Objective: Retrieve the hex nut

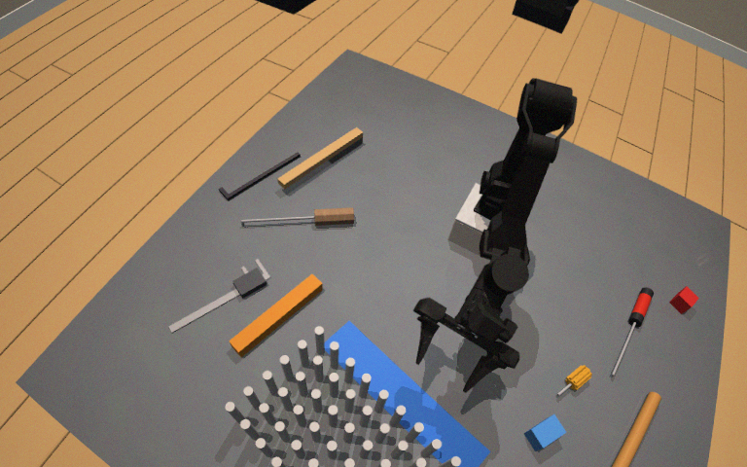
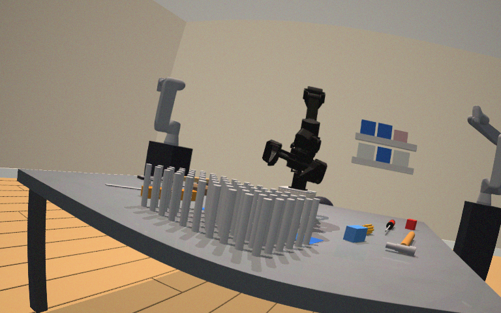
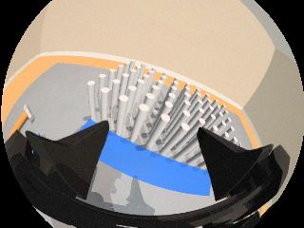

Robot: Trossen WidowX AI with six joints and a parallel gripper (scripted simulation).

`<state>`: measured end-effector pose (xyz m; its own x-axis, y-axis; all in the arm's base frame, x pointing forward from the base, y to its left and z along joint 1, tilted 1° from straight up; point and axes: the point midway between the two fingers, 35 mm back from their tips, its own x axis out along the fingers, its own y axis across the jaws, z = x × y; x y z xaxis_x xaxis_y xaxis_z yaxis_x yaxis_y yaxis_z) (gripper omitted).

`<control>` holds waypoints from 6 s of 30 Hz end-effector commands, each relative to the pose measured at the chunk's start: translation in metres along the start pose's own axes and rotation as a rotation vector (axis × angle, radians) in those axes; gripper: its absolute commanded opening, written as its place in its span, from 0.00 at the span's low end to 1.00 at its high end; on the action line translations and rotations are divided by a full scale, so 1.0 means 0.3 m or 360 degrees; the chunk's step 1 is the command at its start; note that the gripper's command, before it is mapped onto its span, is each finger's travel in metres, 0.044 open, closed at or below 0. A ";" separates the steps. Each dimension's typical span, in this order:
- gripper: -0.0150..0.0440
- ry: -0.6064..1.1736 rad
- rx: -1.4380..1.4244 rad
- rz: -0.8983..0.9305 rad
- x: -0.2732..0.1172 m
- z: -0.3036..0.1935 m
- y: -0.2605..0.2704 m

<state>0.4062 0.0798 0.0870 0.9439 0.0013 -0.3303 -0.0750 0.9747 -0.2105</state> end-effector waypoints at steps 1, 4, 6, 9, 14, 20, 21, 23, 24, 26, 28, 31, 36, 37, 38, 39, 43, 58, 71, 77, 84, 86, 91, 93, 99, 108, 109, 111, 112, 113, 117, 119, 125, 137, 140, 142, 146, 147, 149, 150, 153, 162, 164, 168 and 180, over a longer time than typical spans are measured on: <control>1.00 0.0003 -0.0009 -0.0006 -0.001 -0.001 -0.002; 1.00 0.0059 0.0245 -0.0070 0.012 -0.018 -0.076; 1.00 0.0119 0.0593 -0.0167 0.023 -0.044 -0.177; 1.00 0.0176 0.1124 -0.0335 0.021 -0.087 -0.327; 1.00 0.0175 0.1944 -0.0632 -0.023 -0.160 -0.547; 1.00 0.0071 0.2668 -0.0922 -0.099 -0.230 -0.724; 1.00 0.0043 0.2788 -0.0972 -0.114 -0.242 -0.751; 1.00 -0.0022 0.3028 -0.1073 -0.148 -0.266 -0.804; 1.00 -0.0061 0.3148 -0.1125 -0.167 -0.278 -0.829; 1.00 -0.0149 0.3389 -0.1229 -0.206 -0.302 -0.879; 1.00 -0.0252 0.3625 -0.1331 -0.248 -0.326 -0.924; 1.00 -0.0442 0.3976 -0.1485 -0.316 -0.361 -0.986; 1.00 -0.0863 0.4539 -0.1731 -0.442 -0.417 -1.073; 1.00 -0.0965 0.4646 -0.1777 -0.469 -0.428 -1.088; 1.00 -0.1074 0.4751 -0.1821 -0.496 -0.439 -1.101; 1.00 -0.1190 0.4853 -0.1864 -0.523 -0.449 -1.114; 1.00 -0.1740 0.5227 -0.2012 -0.636 -0.488 -1.155; 1.00 -0.2087 0.5391 -0.2069 -0.687 -0.539 -1.167; 1.00 -0.2087 0.5390 -0.2072 -0.655 -0.701 -1.129; 0.87 -0.2087 0.5389 -0.2072 -0.658 -0.702 -1.128; 0.73 -0.2087 0.5389 -0.2072 -0.658 -0.702 -1.128; 0.73 -0.2087 0.5389 -0.2072 -0.658 -0.702 -1.128; 0.73 -0.2087 0.5389 -0.2072 -0.653 -0.715 -1.128; 0.73 -0.2087 0.5389 -0.2072 -0.648 -0.725 -1.127; 0.73 -0.2086 0.5389 -0.2072 -0.636 -0.755 -1.124; 0.73 -0.2086 0.5389 -0.2073 -0.619 -0.801 -1.117; 0.73 -0.2086 0.5389 -0.2073 -0.617 -0.806 -1.116; 0.73 -0.2086 0.5389 -0.2073 -0.614 -0.816 -1.114; 0.73 -0.2086 0.5389 -0.2073 -0.612 -0.821 -1.112; 0.73 -0.2086 0.5389 -0.2073 -0.611 -0.826 -1.111; 0.73 -0.2086 0.5389 -0.2074 -0.605 -0.846 -1.106; 0.73 -0.2086 0.5389 -0.2074 -0.602 -0.856 -1.103; 0.73 -0.2086 0.5389 -0.2074 -0.594 -0.886 -1.094; 0.60 -0.2086 0.5389 -0.2075 -0.585 -0.922 -1.081; 0.56 -0.2086 0.5389 -0.2075 -0.585 -0.922 -1.081; 0.54 -0.2086 0.5389 -0.2075 -0.585 -0.922 -1.081; 0.49 -0.2086 0.5389 -0.2075 -0.585 -0.922 -1.081; 0.45 -0.2080 0.5387 -0.2075 -0.585 -0.921 -1.081; 0.36 -0.2032 0.5372 -0.2074 -0.584 -0.917 -1.079; 0.32 -0.1991 0.5358 -0.2072 -0.583 -0.913 -1.078; 0.25 -0.1924 0.5333 -0.2067 -0.585 -0.883 -1.090; 0.25 -0.1967 0.5346 -0.2065 -0.623 -0.729 -1.162; 0.25 -0.1984 0.5351 -0.2065 -0.636 -0.690 -1.175; 0.25 -0.2017 0.5361 -0.2066 -0.666 -0.610 -1.193; 0.25 -0.2102 0.5387 -0.2072 -0.773 -0.390 -1.193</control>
<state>0.1781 -0.2971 0.1162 0.3435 -0.4491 -0.8248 -0.7788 -0.6270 0.0170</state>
